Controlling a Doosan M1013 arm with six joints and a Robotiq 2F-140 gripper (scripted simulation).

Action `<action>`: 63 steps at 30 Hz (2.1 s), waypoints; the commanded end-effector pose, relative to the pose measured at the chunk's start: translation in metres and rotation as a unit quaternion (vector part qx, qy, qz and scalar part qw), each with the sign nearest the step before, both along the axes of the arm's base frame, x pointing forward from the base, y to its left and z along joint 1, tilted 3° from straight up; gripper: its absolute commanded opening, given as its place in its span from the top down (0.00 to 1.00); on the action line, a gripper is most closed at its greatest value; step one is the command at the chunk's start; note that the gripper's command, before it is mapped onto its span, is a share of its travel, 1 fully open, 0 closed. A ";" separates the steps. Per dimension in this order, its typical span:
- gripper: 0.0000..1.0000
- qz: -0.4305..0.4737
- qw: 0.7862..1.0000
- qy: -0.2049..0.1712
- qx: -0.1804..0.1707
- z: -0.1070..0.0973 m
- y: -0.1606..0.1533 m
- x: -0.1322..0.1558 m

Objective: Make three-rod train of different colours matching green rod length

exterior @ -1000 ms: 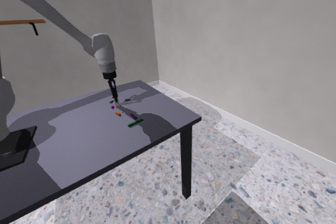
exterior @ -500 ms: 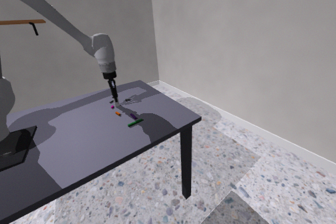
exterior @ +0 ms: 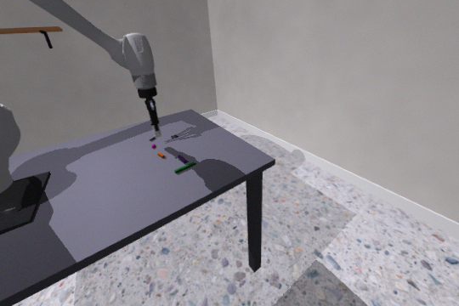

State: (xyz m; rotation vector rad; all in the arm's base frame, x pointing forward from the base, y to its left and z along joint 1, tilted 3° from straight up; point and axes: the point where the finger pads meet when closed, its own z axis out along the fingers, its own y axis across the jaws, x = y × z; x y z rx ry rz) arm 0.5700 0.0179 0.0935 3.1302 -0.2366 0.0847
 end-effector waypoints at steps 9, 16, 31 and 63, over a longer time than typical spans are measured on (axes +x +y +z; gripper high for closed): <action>0.97 0.000 1.000 0.000 0.000 0.054 0.000 -0.003; 0.97 0.000 1.000 0.000 0.000 0.054 0.000 -0.003; 0.97 -0.251 0.968 -0.001 0.014 0.055 -0.038 -0.008; 0.97 -0.329 0.944 -0.002 0.018 0.026 -0.050 -0.009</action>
